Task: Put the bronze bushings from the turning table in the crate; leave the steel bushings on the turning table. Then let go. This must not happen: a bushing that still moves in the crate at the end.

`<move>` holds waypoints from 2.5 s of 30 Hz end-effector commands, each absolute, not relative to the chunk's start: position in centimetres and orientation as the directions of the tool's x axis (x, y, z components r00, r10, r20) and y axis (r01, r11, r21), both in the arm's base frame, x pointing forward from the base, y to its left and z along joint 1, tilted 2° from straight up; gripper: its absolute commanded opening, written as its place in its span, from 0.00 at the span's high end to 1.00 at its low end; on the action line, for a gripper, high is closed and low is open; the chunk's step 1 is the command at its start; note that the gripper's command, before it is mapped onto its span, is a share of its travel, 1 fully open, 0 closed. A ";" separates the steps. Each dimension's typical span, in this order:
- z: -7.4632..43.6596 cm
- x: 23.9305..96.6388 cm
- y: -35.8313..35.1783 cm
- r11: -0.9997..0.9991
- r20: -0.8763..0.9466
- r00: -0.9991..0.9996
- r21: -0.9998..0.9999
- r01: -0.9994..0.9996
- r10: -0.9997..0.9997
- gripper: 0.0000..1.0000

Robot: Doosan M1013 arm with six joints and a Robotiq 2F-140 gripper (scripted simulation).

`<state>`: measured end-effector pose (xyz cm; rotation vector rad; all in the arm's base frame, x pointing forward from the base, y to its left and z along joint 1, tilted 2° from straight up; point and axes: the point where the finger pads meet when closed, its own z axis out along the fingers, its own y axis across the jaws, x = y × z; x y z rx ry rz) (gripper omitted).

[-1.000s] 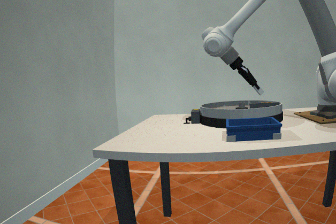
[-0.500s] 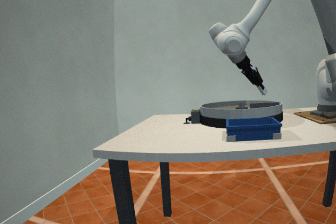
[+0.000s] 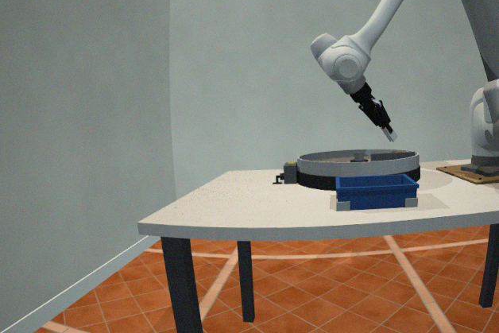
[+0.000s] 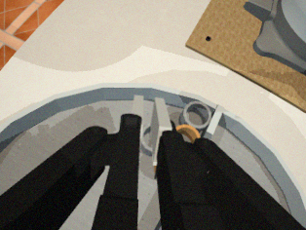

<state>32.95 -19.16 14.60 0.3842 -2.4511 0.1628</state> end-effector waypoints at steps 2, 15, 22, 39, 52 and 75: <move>14.6 32.9 -19.2 0.950 0.619 -0.750 -0.022 -0.313 -0.233 0.94; 14.6 32.9 -19.2 0.950 0.619 -0.750 -0.022 -0.313 -0.233 0.94; 14.6 33.0 -19.1 0.950 0.618 -0.751 -0.022 -0.313 -0.233 0.94; 14.6 33.0 -19.1 0.950 0.618 -0.751 -0.022 -0.312 -0.232 0.94; 14.6 33.0 -19.1 0.950 0.618 -0.751 -0.022 -0.312 -0.232 0.94; 12.3 33.1 -19.1 0.950 0.618 -0.751 -0.022 -0.312 -0.232 0.94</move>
